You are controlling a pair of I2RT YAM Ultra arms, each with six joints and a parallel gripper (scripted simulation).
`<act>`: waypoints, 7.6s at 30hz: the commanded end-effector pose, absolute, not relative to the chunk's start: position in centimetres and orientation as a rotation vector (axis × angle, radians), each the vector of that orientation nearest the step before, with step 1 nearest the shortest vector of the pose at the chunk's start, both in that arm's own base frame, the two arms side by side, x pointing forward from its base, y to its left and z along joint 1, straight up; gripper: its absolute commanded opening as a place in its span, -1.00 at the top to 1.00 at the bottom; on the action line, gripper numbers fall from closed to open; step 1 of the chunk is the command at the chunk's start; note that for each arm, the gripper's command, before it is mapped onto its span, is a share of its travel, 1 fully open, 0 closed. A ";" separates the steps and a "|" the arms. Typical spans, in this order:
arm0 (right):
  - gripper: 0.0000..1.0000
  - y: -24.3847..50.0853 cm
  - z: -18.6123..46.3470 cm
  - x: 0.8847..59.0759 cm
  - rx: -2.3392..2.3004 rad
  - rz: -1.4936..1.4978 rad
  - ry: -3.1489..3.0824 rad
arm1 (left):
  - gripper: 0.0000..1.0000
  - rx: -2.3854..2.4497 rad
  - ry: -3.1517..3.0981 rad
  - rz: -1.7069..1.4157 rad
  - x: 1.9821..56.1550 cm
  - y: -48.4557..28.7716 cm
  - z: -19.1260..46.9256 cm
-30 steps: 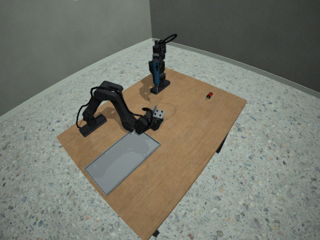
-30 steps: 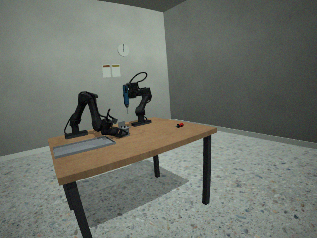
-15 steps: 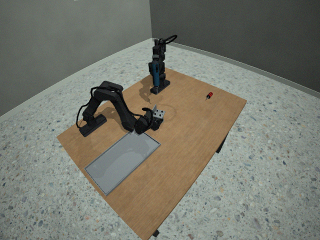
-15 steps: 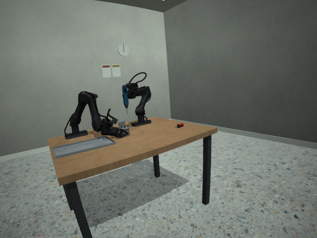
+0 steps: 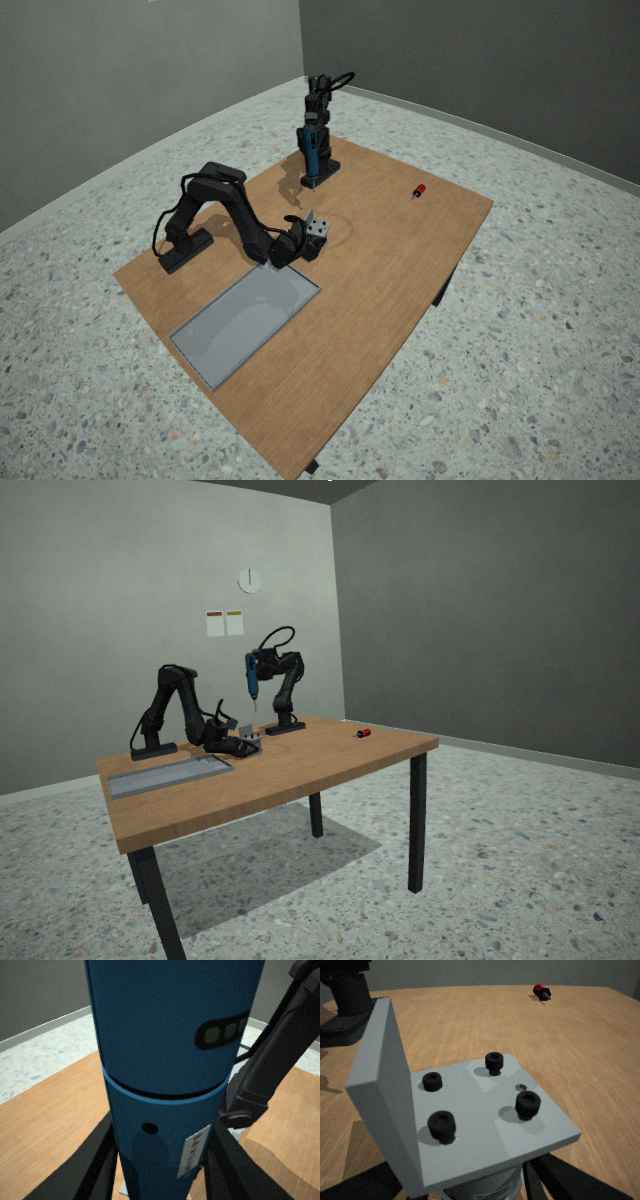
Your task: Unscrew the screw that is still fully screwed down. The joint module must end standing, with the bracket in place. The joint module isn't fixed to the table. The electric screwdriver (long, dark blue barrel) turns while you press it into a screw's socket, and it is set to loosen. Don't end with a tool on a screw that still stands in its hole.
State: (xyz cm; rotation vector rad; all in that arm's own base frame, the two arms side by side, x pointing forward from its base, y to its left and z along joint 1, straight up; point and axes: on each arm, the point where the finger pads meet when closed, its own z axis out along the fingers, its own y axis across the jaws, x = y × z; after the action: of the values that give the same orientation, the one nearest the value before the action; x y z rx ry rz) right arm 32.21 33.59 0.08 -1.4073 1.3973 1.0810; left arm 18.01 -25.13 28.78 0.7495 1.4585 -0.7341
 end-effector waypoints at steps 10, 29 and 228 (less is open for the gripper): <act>-0.17 33.3 1.6 32.8 -1.395 1.067 1.371 | 0.17 0.681 1.324 -0.773 19.1 -26.5 33.6; -0.17 33.3 1.6 32.8 -1.395 1.067 1.371 | 0.17 0.680 1.324 -0.772 20.1 -27.7 33.6; -0.17 33.3 1.6 32.8 -1.395 1.067 1.371 | 0.17 0.685 1.356 -0.774 21.3 -29.2 27.2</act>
State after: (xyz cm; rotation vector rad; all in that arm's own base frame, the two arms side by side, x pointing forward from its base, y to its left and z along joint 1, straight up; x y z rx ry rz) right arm 32.21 33.59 0.08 -1.4073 1.3973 1.0810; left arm 20.91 -29.15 23.89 0.7514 1.4687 -0.7352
